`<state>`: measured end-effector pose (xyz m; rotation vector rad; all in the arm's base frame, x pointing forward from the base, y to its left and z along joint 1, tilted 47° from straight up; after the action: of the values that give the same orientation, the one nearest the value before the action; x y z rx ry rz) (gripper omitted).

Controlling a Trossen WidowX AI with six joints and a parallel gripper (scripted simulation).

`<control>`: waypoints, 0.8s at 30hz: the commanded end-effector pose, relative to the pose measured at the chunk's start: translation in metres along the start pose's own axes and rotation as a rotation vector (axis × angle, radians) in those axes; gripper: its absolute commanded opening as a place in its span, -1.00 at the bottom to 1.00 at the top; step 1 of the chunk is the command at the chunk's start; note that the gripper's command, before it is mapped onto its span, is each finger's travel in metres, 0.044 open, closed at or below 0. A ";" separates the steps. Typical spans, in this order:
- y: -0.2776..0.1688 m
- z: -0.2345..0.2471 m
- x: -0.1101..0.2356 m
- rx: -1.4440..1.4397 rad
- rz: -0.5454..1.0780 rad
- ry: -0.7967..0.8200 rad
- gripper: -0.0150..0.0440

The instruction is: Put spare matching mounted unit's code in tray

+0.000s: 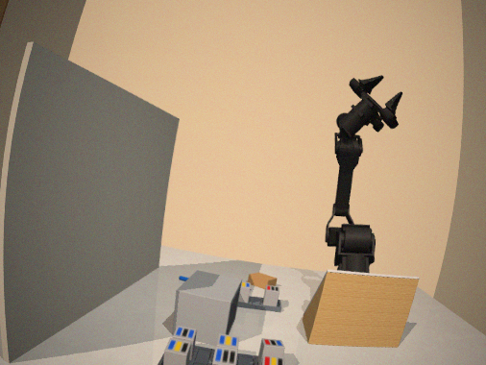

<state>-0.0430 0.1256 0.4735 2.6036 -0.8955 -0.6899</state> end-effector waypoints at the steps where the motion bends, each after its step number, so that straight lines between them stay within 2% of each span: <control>1: 0.000 0.000 0.000 0.000 0.000 0.000 0.95; 8: -0.008 -0.001 -0.003 -0.033 0.039 -0.003 1.00; 16: -0.103 -0.011 -0.019 -0.406 0.511 -0.090 1.00; 24: -0.178 -0.010 0.003 -0.646 0.899 -0.230 1.00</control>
<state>0.0366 0.2504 0.4125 1.5208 -1.3964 -0.7835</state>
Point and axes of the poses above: the point midway between the two fingers, 35 mm back from their tips, its own x axis back along the fingers, its own z axis across the jaws, y = z × x, the point moved 9 cm from there along x, back along the fingers, and after that the axes turned 1 degree about x, right-handed, at the moved point
